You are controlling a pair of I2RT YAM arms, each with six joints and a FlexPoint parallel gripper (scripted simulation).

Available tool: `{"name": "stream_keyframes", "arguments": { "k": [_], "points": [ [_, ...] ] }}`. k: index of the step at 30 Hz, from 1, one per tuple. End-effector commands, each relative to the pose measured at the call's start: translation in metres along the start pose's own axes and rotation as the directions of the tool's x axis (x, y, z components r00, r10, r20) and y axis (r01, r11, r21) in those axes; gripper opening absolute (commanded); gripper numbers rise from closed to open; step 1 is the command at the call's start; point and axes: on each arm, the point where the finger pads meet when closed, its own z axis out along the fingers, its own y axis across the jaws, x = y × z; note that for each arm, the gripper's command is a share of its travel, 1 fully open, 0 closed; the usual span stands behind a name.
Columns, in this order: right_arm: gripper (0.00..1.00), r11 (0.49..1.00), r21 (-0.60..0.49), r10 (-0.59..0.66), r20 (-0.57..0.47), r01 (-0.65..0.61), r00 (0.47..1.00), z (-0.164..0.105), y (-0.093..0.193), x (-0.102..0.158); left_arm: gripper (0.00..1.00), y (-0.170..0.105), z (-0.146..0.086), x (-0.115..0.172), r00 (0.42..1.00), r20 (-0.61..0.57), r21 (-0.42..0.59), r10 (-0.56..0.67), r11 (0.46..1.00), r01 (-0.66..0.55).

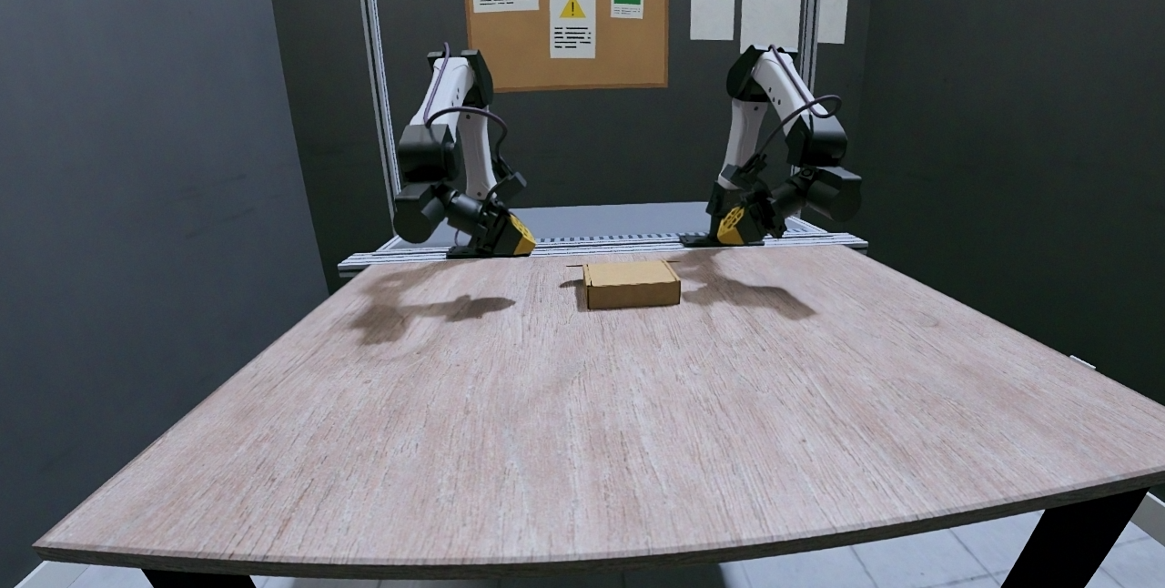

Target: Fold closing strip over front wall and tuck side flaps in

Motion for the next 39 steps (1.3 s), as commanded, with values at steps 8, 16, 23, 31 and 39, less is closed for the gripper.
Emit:
{"name": "stream_keyframes", "arguments": {
  "k": [8,16,23,31,39],
  "points": [
    [0.00,1.000,0.001,0.000,0.010,0.000,1.000,0.013,-0.001,0.023,0.00,0.002,0.013,0.022,1.000,0.008,-0.003,0.004,1.000,-0.004],
    [0.00,1.000,-0.001,0.003,0.010,-0.003,1.000,0.019,-0.001,0.030,0.00,0.003,0.018,0.029,1.000,0.008,-0.003,0.008,1.000,-0.008],
    [0.00,0.996,0.043,-0.079,0.008,0.078,0.997,0.021,0.000,0.019,0.00,0.000,0.022,0.018,0.997,0.009,-0.041,0.081,0.996,-0.080],
    [0.00,0.991,0.063,-0.115,0.002,0.114,0.993,0.028,0.001,0.020,0.00,-0.001,0.029,0.018,0.993,0.004,-0.061,0.116,0.991,-0.116],
    [0.00,0.983,0.090,-0.162,-0.001,0.162,0.987,0.037,0.002,0.021,0.00,-0.002,0.038,0.019,0.987,-0.002,-0.088,0.164,0.983,-0.163]
  ]
}}
